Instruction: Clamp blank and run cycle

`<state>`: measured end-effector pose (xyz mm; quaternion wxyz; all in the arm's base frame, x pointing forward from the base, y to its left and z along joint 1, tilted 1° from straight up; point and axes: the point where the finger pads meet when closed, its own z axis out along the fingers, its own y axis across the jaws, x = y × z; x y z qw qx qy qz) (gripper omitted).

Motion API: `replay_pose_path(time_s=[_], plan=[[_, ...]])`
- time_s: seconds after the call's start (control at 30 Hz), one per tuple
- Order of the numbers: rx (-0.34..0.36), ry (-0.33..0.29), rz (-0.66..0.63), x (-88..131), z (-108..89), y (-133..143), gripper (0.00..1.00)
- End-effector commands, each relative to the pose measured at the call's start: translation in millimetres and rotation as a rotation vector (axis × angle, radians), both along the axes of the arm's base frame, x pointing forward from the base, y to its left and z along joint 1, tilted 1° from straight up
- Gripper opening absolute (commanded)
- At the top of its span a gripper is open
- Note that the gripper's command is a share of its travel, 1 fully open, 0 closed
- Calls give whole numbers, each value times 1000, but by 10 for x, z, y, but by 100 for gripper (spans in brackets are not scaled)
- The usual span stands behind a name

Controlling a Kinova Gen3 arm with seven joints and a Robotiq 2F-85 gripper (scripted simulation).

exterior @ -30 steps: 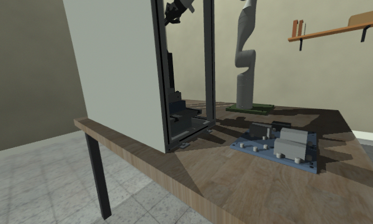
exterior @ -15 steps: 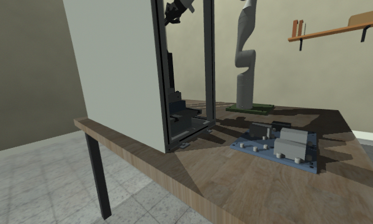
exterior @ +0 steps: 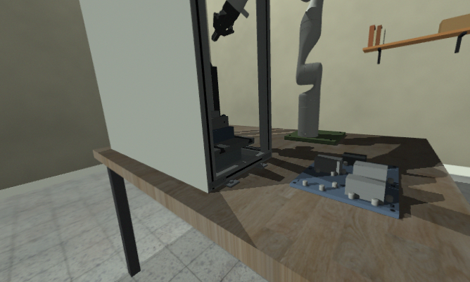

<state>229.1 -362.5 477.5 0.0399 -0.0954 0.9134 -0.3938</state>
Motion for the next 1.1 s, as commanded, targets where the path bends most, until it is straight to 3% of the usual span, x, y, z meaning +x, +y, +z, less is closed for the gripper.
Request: replay_pose_path(time_s=[0.0, 0.03, 0.2, 0.6, 0.77, 1.07], plan=[[5, 2, -2, -14, 5, 0, 10], [5, 2, -2, -14, 5, 0, 10], [225, 46, 3, -161, -386, 264, 10], [225, 46, 3, -161, -386, 264, 10], [444, 88, 4, -321, -771, 523, 10], [444, 88, 4, -321, -771, 523, 10]])
